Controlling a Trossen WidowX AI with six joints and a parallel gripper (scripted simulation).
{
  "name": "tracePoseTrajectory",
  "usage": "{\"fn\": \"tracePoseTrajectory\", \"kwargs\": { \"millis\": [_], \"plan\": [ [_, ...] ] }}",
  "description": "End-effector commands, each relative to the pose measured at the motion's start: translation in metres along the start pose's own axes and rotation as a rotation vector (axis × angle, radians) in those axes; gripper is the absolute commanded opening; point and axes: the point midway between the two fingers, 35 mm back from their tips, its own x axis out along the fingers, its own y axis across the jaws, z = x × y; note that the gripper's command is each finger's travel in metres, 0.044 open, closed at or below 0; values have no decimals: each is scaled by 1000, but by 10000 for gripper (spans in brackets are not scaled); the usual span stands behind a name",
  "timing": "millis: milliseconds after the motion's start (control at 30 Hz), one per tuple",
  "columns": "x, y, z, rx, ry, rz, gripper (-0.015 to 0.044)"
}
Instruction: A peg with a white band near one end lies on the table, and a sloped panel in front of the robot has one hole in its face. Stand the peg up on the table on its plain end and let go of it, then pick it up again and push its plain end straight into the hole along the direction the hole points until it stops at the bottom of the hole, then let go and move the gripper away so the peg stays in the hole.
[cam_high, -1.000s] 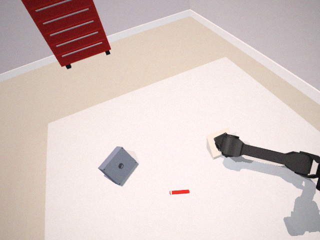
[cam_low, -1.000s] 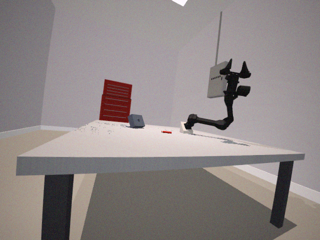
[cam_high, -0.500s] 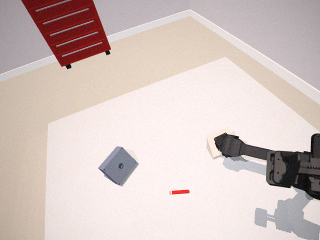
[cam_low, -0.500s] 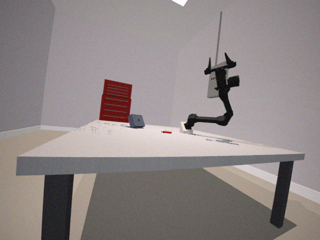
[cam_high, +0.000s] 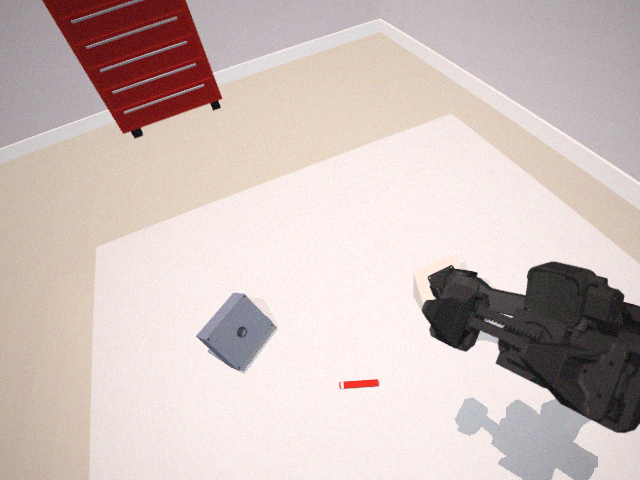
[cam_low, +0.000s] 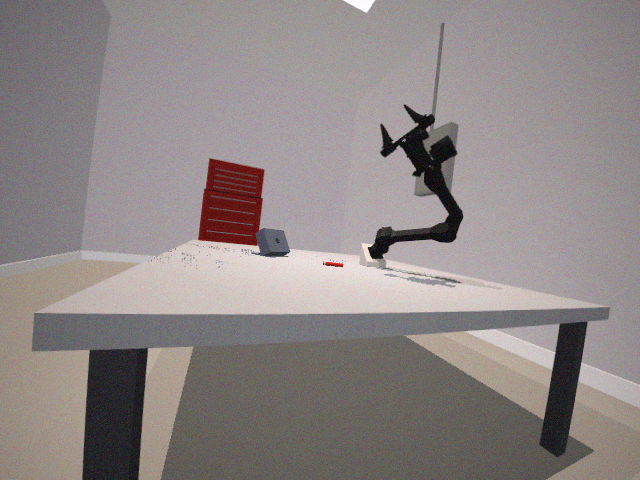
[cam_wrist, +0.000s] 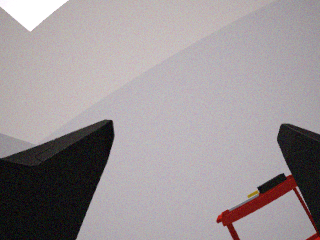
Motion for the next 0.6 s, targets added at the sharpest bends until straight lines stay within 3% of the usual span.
{"fn": "tracePoseTrajectory", "kwargs": {
  "millis": [0, 567],
  "plan": [
    [12, -27, -14, -87, 66, -92, 440],
    [32, -144, -68, -405, 402, -437, 440]
  ]
}}
